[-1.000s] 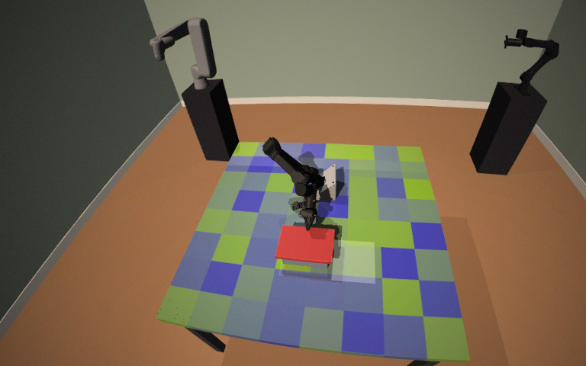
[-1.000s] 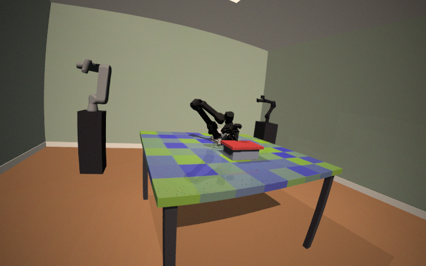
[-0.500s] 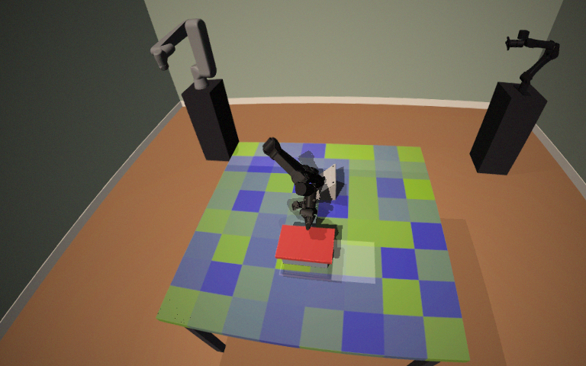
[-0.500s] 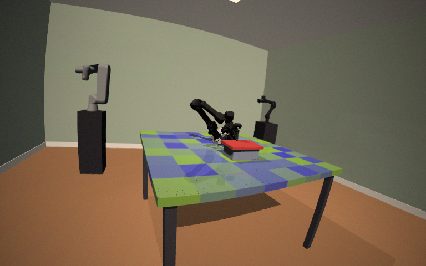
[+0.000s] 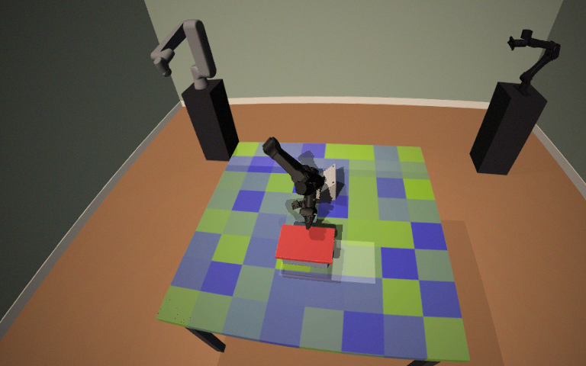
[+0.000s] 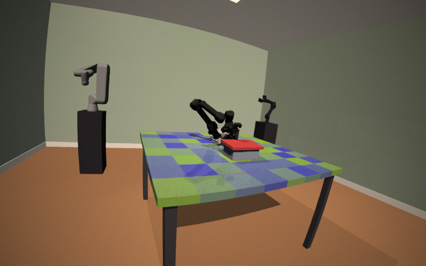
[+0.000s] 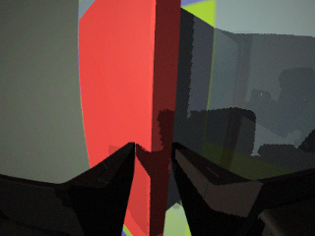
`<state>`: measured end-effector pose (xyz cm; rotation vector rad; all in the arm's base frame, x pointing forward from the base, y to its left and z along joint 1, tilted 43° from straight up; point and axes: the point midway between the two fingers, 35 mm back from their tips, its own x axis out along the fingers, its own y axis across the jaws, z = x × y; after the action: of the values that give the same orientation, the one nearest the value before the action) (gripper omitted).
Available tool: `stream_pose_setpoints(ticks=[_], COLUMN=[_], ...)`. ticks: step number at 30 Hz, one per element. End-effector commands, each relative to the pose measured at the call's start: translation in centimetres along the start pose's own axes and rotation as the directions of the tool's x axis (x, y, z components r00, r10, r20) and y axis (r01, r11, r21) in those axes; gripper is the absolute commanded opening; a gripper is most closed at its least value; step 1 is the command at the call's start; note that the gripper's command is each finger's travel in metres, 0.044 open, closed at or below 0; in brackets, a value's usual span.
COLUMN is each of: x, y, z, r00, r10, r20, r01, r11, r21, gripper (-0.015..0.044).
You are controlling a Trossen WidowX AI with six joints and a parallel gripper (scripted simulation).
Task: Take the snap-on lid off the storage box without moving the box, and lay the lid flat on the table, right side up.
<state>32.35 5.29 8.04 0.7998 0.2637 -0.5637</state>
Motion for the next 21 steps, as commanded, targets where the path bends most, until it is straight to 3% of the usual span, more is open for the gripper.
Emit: stream_pose_setpoints(ticks=[1,21], x=[-0.34,-0.28], y=[0.39,0.39], z=[-0.02,-0.02], r00=[1.0,1.0], r10=[0.011,0.004], r20=[-0.001,0.0], r01=[-0.011,-0.004], r11=[1.0,1.0], r21=[0.004,0.0], gripper=[0.0,0.0])
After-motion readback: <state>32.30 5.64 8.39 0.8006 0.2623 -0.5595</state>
